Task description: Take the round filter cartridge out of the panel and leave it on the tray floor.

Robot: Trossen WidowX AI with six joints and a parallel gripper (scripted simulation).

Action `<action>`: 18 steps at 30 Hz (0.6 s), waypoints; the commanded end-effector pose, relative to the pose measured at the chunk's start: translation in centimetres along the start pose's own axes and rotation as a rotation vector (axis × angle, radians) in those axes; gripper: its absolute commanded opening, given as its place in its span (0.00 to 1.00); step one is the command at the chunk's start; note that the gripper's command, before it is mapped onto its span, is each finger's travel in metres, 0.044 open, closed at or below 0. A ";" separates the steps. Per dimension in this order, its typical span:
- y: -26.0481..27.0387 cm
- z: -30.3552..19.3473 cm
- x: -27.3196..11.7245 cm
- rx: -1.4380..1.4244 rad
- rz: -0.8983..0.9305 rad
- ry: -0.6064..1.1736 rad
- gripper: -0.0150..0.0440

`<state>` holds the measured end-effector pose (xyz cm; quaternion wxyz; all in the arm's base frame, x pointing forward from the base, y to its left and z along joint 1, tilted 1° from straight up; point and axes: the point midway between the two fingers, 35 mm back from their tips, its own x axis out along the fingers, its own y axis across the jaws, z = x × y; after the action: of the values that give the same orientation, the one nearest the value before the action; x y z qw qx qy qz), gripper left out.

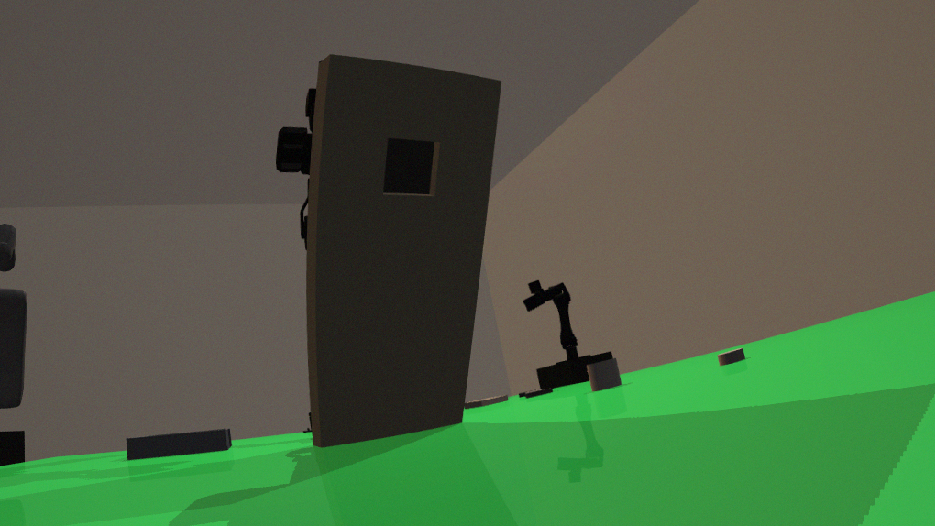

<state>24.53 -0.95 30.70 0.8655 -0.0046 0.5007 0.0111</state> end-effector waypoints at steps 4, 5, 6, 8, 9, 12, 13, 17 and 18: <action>-2.0 0.4 0.1 -0.004 -0.002 -0.003 0.25; -2.3 0.4 0.2 -0.004 -0.002 -0.002 0.25; -2.7 0.4 0.2 -0.004 -0.003 -0.002 0.25; -3.3 0.4 0.3 -0.004 -0.003 -0.001 0.25; -3.7 0.4 0.4 -0.005 -0.003 -0.001 0.25; -4.7 0.4 0.5 -0.005 -0.004 -0.001 0.25; -5.0 0.3 0.5 -0.005 -0.004 -0.002 0.25; -6.4 0.2 0.6 -0.005 -0.005 -0.005 0.25; -6.8 0.2 0.6 -0.005 -0.005 -0.006 0.25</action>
<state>25.06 -6.73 29.94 0.8626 -0.0047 0.5057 0.0094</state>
